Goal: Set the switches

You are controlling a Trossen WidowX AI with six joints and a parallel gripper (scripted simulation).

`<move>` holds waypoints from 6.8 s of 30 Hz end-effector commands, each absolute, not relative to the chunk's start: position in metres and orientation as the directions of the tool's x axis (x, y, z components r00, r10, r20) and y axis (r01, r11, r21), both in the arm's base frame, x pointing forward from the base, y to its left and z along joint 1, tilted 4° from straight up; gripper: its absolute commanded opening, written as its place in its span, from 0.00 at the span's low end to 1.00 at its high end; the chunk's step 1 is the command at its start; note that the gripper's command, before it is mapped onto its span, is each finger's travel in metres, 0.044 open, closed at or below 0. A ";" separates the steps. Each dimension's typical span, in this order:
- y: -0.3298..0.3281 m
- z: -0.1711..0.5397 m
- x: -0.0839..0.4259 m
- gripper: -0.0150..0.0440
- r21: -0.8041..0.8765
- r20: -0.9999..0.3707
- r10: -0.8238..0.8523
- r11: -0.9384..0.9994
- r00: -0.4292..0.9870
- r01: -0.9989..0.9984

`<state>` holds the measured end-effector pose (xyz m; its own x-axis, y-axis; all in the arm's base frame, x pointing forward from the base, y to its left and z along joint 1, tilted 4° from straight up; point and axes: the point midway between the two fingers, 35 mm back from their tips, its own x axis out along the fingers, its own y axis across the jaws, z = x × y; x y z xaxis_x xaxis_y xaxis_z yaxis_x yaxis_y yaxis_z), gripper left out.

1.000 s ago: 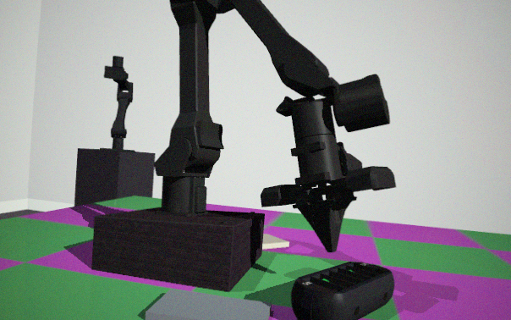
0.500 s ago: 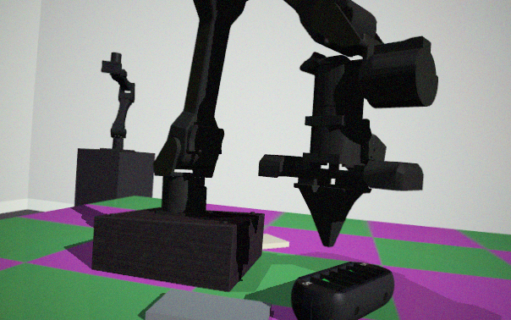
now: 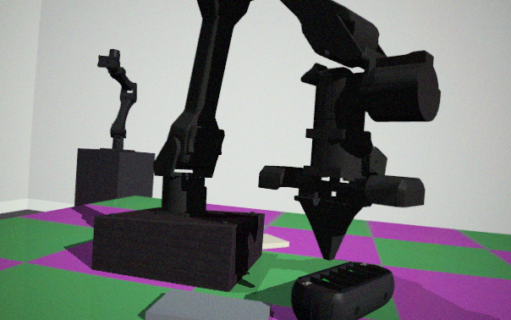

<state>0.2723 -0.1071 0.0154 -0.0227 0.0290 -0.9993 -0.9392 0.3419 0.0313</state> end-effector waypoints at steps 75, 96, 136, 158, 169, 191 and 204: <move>-0.093 0.029 0.297 0.25 0.040 -0.999 0.038 0.338 -0.029 -0.940; -0.093 -0.002 0.297 0.25 0.040 -0.999 0.037 0.338 -0.029 -0.940; -0.092 -0.016 0.296 0.25 0.040 -0.999 0.038 0.338 -0.029 -0.940; -0.093 -0.006 0.298 0.25 0.035 -0.999 0.034 0.335 -0.025 -0.942; -0.103 0.029 0.295 0.25 0.039 -0.999 0.037 0.339 -0.028 -0.940; -0.131 0.005 0.283 0.25 0.040 -0.999 0.034 0.338 -0.030 -0.940; -0.131 -0.012 0.283 0.25 0.040 -0.999 0.034 0.338 -0.030 -0.940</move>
<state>0.2842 -0.1313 -0.0057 -0.0204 0.0333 -0.9992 -0.9390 0.3425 0.0306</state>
